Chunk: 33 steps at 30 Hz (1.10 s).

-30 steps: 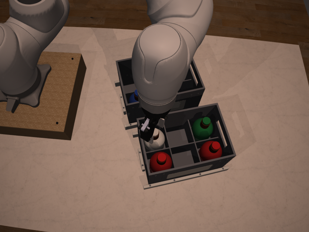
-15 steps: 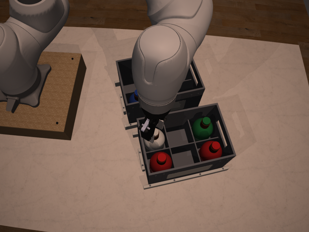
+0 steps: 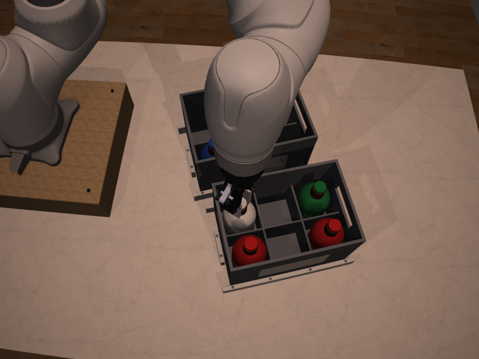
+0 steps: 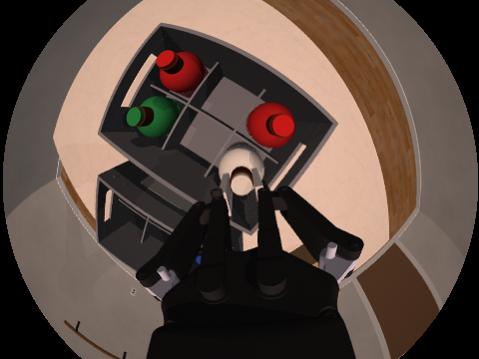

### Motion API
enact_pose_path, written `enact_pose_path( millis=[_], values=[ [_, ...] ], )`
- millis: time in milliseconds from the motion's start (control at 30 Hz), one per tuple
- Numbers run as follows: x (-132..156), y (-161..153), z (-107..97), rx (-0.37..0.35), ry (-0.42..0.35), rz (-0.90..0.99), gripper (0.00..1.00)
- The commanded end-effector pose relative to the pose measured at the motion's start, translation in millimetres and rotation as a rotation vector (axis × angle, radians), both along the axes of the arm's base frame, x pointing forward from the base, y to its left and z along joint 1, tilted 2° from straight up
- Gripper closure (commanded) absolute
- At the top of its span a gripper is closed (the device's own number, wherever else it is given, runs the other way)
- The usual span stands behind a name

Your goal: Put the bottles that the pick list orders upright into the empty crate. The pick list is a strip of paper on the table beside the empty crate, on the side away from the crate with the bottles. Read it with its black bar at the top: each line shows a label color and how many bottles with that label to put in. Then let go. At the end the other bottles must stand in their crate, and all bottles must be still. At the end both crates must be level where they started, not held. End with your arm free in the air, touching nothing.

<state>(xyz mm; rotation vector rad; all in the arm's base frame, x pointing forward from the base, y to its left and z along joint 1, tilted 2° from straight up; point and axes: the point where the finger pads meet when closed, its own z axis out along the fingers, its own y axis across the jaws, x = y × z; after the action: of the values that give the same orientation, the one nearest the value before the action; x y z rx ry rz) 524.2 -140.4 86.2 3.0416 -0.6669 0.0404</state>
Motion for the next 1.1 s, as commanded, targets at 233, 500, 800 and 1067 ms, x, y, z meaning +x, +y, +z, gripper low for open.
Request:
enact_pose_path(
  millis=[233, 500, 800, 1067],
  values=[
    [0.0, 0.0, 0.1, 0.0, 0.0, 0.0, 1.0],
    [0.0, 0.0, 0.1, 0.0, 0.0, 0.0, 1.0],
    [0.0, 0.0, 0.1, 0.0, 0.0, 0.0, 1.0],
    [-0.2, 0.4, 10.1, 0.0, 0.0, 0.0, 1.0]
  ],
)
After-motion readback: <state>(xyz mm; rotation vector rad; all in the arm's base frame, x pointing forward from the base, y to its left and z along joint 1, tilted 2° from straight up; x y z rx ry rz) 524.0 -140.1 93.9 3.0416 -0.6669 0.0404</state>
